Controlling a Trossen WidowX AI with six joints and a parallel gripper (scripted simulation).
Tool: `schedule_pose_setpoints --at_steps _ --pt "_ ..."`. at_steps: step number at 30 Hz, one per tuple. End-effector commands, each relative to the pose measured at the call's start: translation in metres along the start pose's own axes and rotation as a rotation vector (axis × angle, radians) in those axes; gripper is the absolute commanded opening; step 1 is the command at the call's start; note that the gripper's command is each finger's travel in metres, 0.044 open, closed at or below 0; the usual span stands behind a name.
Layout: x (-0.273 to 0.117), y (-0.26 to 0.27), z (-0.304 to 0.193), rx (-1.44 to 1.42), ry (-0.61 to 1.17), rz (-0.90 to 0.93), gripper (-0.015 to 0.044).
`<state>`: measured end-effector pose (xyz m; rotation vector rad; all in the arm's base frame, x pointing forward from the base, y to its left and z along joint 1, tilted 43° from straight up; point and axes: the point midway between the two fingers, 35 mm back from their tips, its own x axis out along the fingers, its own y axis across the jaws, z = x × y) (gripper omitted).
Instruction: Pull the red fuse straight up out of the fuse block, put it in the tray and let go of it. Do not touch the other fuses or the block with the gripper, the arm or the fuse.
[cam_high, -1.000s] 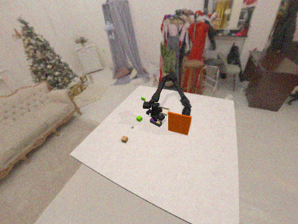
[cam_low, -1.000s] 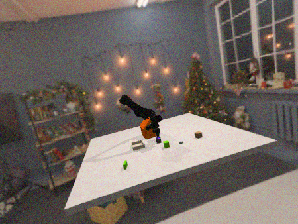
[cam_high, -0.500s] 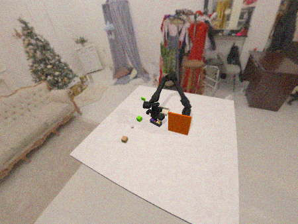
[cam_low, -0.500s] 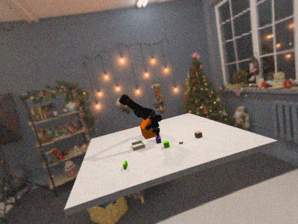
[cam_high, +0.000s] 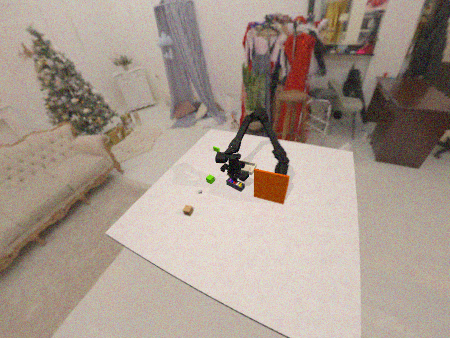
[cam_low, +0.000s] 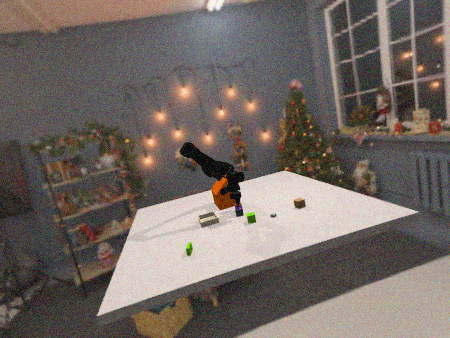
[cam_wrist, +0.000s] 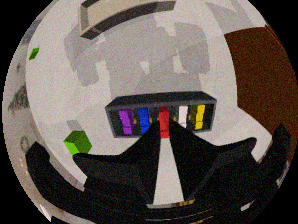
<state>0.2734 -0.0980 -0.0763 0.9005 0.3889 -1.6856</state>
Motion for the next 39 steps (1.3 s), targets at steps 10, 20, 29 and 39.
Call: schedule_pose_setpoints --at_steps 10,20,29,39 --pt "-0.007 0.0 0.0 0.003 0.002 0.0 0.0" --pt "-0.012 0.0 0.0 0.002 0.002 0.0 0.0" --pt "-0.016 0.0 0.0 0.002 0.001 0.0 0.0" --pt "-0.021 0.0 0.0 0.001 0.001 0.0 0.0"
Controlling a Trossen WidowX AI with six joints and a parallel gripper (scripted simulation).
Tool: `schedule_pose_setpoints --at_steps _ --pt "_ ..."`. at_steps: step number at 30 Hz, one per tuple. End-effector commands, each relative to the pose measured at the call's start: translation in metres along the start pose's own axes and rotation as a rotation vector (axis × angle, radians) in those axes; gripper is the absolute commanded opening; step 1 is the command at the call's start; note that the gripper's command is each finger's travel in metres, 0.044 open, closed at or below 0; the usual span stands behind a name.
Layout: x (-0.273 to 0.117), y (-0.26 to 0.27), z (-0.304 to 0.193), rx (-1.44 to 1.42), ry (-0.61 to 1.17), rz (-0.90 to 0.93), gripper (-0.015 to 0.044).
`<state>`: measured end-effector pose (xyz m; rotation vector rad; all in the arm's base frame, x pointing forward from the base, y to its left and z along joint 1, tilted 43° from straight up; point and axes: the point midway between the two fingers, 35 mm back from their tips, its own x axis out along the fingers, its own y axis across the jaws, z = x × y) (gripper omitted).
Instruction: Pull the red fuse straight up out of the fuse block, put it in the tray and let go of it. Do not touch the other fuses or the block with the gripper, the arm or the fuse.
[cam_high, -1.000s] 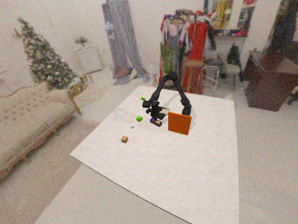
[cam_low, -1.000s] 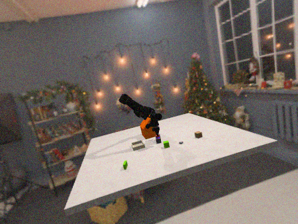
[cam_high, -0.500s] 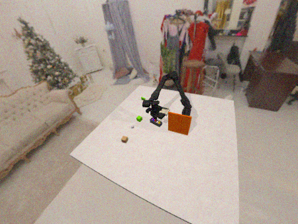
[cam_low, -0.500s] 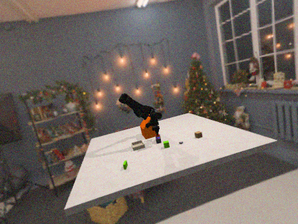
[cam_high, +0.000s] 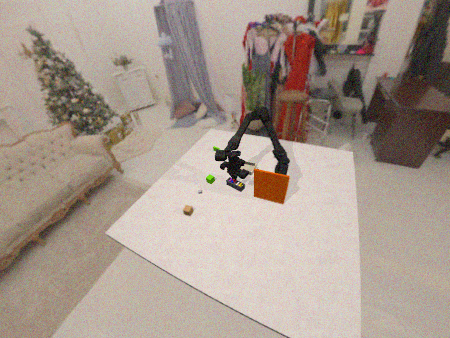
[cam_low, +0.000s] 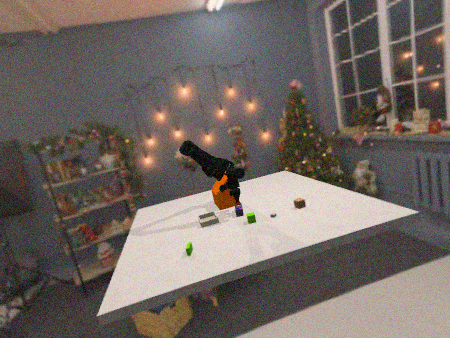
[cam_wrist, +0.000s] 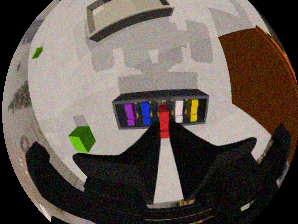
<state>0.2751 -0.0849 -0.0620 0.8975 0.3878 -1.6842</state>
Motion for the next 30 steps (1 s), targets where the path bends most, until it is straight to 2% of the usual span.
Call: schedule_pose_setpoints --at_steps 1,30 --pt "-0.002 0.0 0.0 0.003 0.003 -0.002 0.0" --pt "-0.03 0.002 0.003 0.002 0.005 -0.002 0.0"
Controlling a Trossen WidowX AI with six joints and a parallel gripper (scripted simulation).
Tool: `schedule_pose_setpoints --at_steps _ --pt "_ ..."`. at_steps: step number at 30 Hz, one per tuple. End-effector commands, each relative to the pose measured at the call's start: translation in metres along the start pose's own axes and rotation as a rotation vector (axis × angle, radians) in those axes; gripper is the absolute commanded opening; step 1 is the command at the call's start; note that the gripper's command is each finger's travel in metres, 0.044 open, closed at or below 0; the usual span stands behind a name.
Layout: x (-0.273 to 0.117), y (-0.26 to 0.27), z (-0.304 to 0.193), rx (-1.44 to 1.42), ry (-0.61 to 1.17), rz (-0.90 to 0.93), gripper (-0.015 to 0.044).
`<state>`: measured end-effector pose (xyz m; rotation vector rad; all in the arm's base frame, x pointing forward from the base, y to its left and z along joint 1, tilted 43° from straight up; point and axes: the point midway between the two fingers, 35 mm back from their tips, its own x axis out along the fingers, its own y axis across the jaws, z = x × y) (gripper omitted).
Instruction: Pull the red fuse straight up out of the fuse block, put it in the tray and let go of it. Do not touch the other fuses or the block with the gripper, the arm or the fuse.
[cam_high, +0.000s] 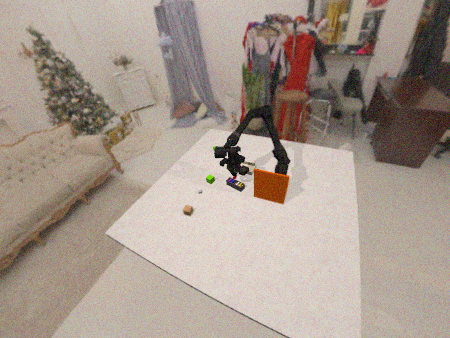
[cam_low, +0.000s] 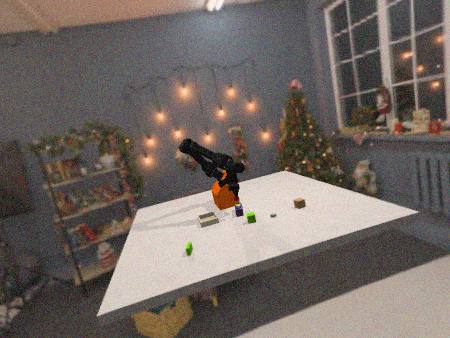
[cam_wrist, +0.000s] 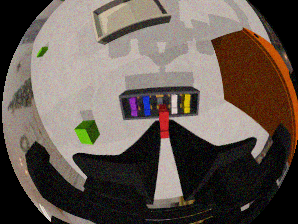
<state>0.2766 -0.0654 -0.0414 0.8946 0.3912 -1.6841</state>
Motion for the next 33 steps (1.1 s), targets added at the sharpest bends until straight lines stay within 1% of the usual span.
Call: schedule_pose_setpoints --at_steps 1,15,28,33 --pt "-0.002 0.005 0.008 0.006 0.008 -0.002 0.0" --pt "-0.002 0.039 0.093 0.006 0.026 -0.005 0.0" --pt "-0.002 0.045 0.183 0.006 -0.003 0.002 0.0" --pt "-0.002 0.044 0.188 0.006 -0.005 0.002 0.0"
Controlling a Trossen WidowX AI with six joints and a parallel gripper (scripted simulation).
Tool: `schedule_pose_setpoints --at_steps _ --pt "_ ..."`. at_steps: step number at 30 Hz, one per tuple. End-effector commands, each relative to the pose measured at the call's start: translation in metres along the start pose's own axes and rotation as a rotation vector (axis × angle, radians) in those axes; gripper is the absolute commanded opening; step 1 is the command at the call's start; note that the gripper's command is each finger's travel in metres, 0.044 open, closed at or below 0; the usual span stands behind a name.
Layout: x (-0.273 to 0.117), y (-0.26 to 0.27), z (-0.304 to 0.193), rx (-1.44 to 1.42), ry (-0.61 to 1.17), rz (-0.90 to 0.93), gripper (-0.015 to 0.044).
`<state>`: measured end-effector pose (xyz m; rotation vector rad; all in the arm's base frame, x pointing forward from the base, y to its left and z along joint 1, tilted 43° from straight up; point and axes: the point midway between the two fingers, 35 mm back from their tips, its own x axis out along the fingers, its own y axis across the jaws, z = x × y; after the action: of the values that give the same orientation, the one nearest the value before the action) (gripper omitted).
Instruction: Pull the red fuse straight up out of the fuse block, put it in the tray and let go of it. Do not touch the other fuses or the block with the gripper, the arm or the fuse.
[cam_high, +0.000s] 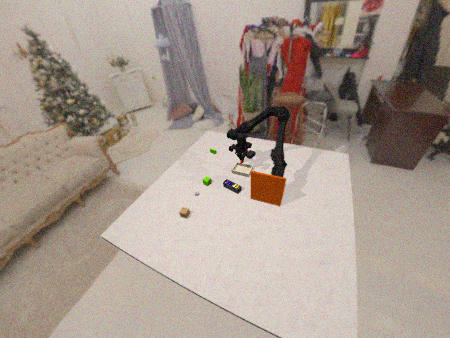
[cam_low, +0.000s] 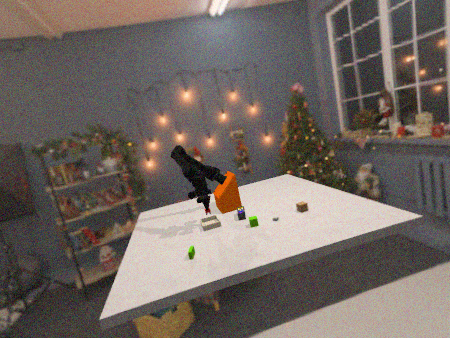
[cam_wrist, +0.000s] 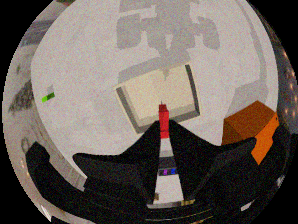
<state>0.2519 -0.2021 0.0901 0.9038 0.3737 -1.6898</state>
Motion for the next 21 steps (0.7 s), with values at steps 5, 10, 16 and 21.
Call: schedule_pose_setpoints --at_steps 5,10,16,21 --pt "0.006 0.0 0.002 -0.011 -0.001 0.001 0.0" --pt "0.014 0.0 0.001 -0.011 -0.001 0.001 0.0" --pt "0.024 0.0 0.002 -0.011 -0.002 0.001 0.0" --pt "0.032 0.0 0.002 -0.011 -0.002 0.001 0.0"
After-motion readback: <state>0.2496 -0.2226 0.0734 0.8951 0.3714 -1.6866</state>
